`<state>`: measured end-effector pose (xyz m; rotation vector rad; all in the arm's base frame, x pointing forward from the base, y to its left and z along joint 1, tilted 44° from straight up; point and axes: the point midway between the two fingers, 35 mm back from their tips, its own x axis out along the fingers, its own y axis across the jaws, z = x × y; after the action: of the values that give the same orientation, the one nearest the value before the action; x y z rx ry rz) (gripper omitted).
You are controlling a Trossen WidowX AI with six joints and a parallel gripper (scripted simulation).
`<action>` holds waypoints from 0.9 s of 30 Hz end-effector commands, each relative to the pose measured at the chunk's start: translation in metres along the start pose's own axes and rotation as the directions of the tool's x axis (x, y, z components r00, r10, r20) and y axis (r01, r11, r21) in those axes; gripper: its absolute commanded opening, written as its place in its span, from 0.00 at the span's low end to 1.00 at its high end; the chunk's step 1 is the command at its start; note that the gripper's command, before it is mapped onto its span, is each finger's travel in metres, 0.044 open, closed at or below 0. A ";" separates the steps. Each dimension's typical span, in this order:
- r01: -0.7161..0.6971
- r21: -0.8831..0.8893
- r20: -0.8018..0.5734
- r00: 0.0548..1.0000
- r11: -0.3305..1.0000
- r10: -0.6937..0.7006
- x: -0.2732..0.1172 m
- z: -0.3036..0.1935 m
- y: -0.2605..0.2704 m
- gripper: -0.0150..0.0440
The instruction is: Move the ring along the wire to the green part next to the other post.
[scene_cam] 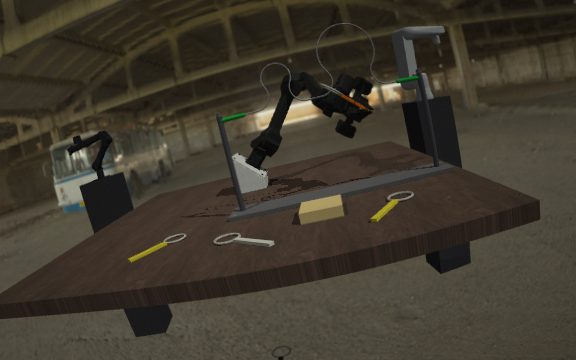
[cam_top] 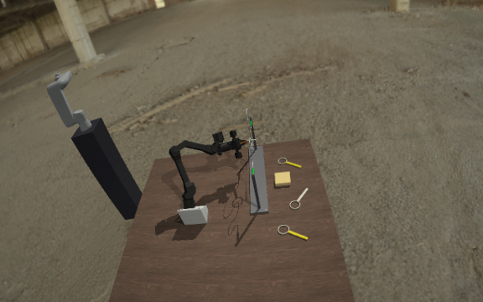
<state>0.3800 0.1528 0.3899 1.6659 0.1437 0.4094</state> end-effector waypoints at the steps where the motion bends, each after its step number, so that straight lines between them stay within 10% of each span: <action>1: 0.039 -0.078 -0.010 0.999 0.996 -0.039 -0.003 0.001 -0.012 0.00; 27: 0.286 -0.556 0.024 0.944 0.781 -0.328 -0.031 0.032 -0.096 0.00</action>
<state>0.3786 0.1323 0.2911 1.0687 0.3170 0.2372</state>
